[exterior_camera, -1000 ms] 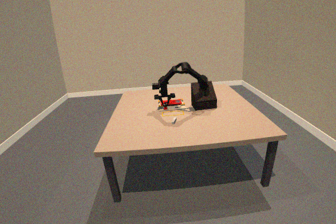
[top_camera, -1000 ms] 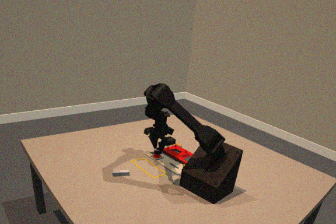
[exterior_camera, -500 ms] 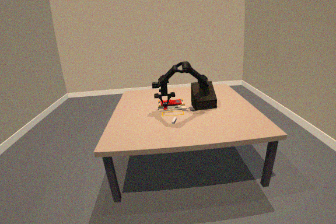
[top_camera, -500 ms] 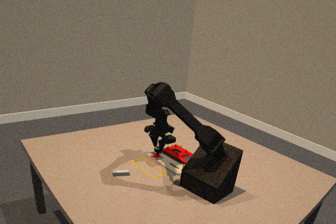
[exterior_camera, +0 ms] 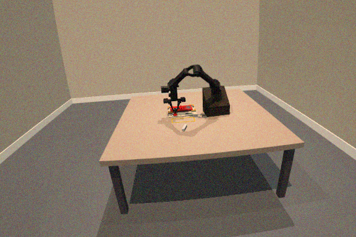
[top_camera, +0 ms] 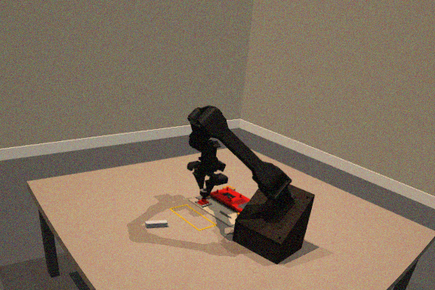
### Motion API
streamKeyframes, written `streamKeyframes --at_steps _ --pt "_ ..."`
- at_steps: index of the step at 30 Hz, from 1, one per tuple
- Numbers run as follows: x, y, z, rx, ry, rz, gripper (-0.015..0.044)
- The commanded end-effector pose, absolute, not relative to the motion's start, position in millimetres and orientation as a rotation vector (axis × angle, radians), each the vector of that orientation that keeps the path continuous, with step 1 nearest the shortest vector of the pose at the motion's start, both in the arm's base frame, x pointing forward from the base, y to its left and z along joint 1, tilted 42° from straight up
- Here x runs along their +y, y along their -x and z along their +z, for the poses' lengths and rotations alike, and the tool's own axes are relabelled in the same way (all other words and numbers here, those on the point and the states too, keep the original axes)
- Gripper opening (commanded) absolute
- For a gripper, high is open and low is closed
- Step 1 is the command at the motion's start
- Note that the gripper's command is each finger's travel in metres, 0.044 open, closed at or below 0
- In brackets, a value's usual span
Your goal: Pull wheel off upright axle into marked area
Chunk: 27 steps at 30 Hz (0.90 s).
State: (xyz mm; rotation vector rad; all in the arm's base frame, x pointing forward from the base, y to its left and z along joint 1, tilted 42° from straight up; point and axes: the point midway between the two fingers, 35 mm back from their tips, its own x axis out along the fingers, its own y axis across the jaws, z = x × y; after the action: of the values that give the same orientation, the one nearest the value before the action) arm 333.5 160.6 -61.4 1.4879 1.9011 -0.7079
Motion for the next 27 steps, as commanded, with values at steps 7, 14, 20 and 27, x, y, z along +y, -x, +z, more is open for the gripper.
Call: streamKeyframes --at_steps 7,14,20,27 --pt "157.1 -334.1 -58.0 1.901 -1.488 -0.706 0.0" --pt "155.6 -334.5 -56.3 1.901 -1.489 -0.706 0.0" --pt "154.2 -334.8 -54.8 1.901 -1.49 -0.706 0.0" --pt "152.7 -335.2 -53.1 1.9 -1.491 -0.706 0.0"
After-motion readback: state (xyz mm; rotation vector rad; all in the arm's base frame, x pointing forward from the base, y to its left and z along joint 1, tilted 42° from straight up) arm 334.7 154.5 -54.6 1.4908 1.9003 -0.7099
